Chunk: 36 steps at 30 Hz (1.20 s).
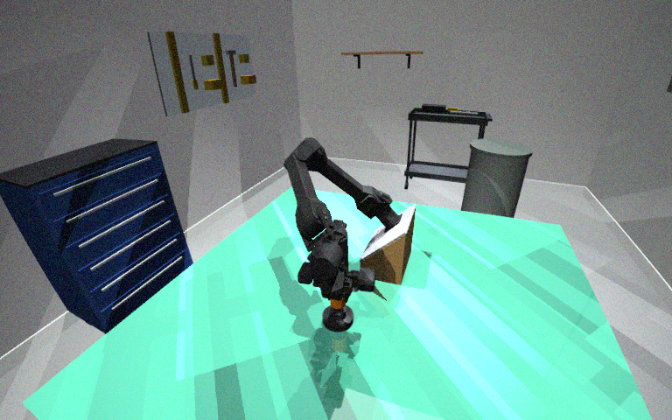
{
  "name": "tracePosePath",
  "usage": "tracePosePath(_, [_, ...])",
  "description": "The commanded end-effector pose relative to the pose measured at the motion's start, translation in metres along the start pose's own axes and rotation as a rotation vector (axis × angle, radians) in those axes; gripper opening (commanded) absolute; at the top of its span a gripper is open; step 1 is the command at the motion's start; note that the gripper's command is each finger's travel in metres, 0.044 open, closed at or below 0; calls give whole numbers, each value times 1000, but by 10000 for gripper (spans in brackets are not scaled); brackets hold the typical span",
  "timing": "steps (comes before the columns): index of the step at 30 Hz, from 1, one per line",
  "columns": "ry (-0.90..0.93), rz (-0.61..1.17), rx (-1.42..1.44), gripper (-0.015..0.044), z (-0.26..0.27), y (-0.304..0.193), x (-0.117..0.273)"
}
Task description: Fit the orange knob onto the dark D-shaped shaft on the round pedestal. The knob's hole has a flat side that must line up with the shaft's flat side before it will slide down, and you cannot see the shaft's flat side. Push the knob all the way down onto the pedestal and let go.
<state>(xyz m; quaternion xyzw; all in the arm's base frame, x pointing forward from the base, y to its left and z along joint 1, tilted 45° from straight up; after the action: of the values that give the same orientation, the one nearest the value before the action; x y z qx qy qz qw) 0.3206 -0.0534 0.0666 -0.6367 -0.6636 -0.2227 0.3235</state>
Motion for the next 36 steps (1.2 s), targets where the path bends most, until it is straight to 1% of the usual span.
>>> tracePosePath(1, [-2, -5, -2, 0, -1, 2, 2])
tracePosePath(16, [-2, -5, -2, 0, -2, 1, -2])
tracePosePath(36, [-2, -5, -2, 0, 0, -1, 1])
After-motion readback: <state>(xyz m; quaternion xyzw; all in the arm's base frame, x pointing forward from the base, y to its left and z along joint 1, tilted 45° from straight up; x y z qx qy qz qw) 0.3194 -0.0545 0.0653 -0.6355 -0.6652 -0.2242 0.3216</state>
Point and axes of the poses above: the point midway between the two fingers, 35 mm back from their tips, its own x axis back along the fingers, its own z axis across the jaws, y = z × x, the point moved 5 cm from there along x, back along the fingers, and after that the axes turned 1 degree about x, right-handed, at the moved point
